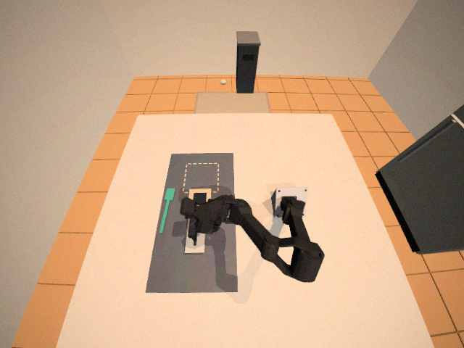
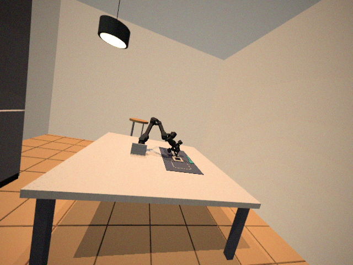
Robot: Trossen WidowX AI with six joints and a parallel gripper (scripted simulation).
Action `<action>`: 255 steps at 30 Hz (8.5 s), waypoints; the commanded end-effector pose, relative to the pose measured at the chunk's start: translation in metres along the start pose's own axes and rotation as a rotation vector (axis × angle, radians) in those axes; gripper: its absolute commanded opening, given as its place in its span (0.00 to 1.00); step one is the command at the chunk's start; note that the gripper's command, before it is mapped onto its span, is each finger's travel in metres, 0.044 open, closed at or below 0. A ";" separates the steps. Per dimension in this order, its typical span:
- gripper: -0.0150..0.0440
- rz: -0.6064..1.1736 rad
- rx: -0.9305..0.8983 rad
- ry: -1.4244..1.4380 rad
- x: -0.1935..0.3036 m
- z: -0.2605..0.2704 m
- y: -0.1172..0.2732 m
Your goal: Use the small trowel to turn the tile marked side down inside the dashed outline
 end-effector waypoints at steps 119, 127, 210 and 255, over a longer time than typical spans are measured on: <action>0.25 0.087 0.006 0.075 0.085 -0.049 0.039; 0.25 0.087 0.006 0.074 0.046 -0.062 0.051; 0.25 0.129 -0.026 0.086 0.223 -0.129 0.047; 0.25 0.107 0.008 0.073 0.410 -0.062 0.069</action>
Point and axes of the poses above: the point midway between the two fingers, 35 mm back from their tips, its own y axis back along the fingers, its own z axis across the jaws, x = y × z, the point moved 9 cm from there along y, back along the fingers
